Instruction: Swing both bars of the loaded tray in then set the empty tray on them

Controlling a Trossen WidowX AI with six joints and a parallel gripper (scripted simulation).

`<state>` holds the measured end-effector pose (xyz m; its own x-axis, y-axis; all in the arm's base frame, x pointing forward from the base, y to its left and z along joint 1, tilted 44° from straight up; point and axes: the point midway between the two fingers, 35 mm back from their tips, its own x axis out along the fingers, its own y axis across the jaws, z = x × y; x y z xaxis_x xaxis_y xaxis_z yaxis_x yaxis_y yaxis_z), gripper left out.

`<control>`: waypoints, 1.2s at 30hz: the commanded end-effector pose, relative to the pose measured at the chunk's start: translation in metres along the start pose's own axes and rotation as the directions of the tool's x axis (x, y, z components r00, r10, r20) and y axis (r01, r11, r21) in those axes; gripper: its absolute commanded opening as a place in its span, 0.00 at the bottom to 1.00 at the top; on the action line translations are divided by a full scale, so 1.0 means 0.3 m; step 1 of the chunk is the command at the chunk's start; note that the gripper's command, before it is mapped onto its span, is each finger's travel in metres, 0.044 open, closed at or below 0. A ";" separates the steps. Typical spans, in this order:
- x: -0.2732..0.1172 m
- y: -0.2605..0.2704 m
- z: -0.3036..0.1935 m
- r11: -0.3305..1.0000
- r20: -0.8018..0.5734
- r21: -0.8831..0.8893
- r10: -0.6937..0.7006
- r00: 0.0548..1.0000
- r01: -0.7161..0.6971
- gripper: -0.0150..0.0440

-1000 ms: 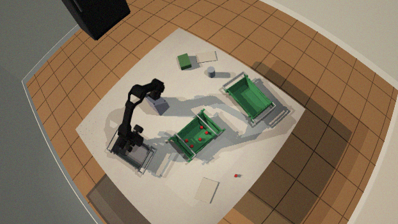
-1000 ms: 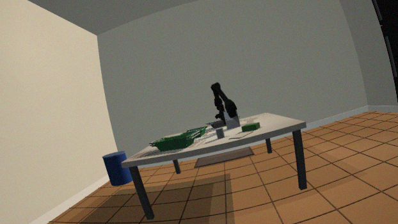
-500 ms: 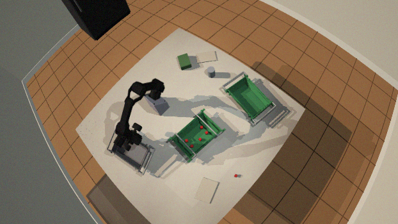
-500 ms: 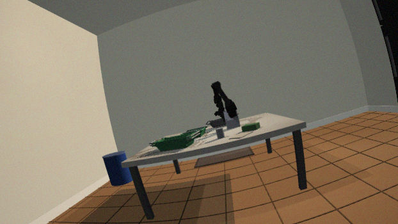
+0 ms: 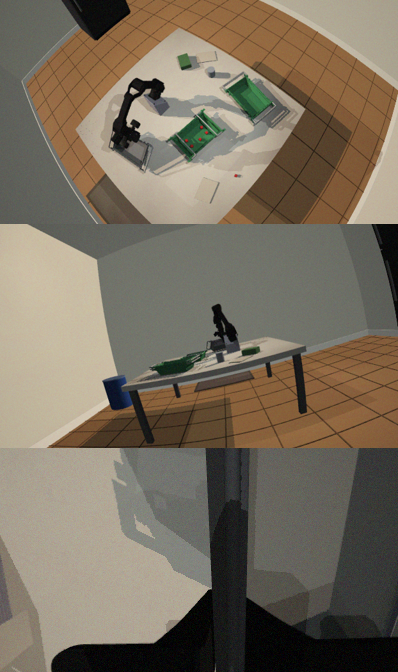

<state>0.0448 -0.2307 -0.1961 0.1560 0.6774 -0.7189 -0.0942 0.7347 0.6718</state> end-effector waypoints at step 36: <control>-0.352 -0.086 0.005 1.000 -0.005 -0.008 -0.030 1.000 0.030 0.25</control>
<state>0.0337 -0.3129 -0.1405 0.1561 0.6740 -0.7221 -0.0943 0.7378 0.6683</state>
